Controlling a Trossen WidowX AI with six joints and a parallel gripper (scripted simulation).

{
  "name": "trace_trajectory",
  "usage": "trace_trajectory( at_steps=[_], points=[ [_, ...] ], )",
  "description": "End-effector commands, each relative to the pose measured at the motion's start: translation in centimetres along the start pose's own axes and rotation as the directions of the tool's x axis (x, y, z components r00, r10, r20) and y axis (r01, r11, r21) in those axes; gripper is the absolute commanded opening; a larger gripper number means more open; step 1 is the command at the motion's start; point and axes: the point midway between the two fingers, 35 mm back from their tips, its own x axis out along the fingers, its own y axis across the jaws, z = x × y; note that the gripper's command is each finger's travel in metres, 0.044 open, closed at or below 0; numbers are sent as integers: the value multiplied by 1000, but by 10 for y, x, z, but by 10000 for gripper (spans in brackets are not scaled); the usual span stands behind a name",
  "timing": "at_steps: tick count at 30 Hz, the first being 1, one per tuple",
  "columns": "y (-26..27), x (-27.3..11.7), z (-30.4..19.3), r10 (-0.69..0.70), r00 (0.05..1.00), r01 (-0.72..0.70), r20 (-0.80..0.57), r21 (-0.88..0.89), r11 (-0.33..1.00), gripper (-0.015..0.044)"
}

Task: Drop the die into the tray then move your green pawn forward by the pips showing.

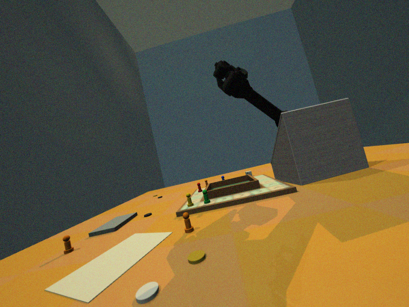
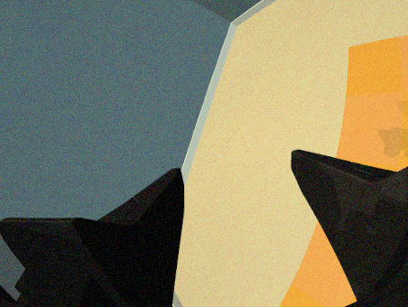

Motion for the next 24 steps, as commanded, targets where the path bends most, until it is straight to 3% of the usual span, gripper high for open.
trace_trajectory(
  at_steps=[1, 7, 12, 18, 24],
  points=[
    [-39, 34, 7, -113, 990, 103, -88, -111, 988, 275],
    [-104, 76, -20, -278, 915, 155, -293, -381, 911, 275],
    [-155, 93, -64, -401, 806, 51, -436, -622, 781, 275],
    [-208, 85, -132, -531, 631, -258, -566, -799, 544, 275],
    [-252, 47, -199, -636, 452, -659, -625, -715, 233, 275]
  ],
)
